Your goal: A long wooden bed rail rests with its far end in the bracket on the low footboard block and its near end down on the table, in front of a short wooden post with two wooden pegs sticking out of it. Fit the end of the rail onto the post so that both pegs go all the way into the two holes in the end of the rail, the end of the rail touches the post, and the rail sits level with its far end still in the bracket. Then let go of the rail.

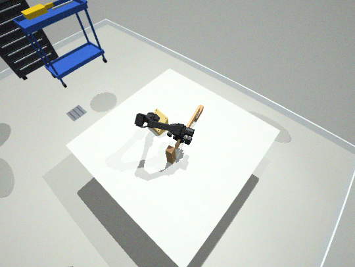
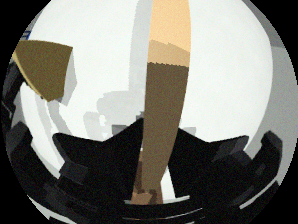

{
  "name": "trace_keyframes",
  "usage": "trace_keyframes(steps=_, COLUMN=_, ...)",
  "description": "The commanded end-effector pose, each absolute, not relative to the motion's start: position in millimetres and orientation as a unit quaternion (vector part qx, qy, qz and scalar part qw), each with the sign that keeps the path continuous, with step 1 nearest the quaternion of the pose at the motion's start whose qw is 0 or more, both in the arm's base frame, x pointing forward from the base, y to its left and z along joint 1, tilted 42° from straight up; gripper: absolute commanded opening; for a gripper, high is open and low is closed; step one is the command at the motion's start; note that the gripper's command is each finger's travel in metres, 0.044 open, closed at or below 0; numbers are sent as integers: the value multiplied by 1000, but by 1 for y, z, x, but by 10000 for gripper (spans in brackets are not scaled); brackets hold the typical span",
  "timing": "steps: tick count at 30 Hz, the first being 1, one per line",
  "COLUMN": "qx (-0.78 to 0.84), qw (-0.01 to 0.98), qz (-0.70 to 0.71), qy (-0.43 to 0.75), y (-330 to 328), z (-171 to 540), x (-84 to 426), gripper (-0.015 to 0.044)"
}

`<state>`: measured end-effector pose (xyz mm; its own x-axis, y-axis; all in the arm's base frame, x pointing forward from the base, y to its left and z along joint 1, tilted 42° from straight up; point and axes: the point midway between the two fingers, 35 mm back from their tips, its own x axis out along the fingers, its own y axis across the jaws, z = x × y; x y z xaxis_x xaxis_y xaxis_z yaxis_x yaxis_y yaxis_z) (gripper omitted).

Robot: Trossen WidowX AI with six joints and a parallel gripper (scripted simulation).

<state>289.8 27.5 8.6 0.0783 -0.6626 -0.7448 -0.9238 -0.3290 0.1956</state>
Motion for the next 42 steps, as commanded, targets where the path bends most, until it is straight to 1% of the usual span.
trace_keyframes(steps=1, qx=-716, qw=168, qz=392, qy=552, y=31, z=10, x=290, gripper=0)
trace_keyframes(steps=42, qx=-716, qw=168, qz=392, qy=552, y=30, z=7, x=289, gripper=0)
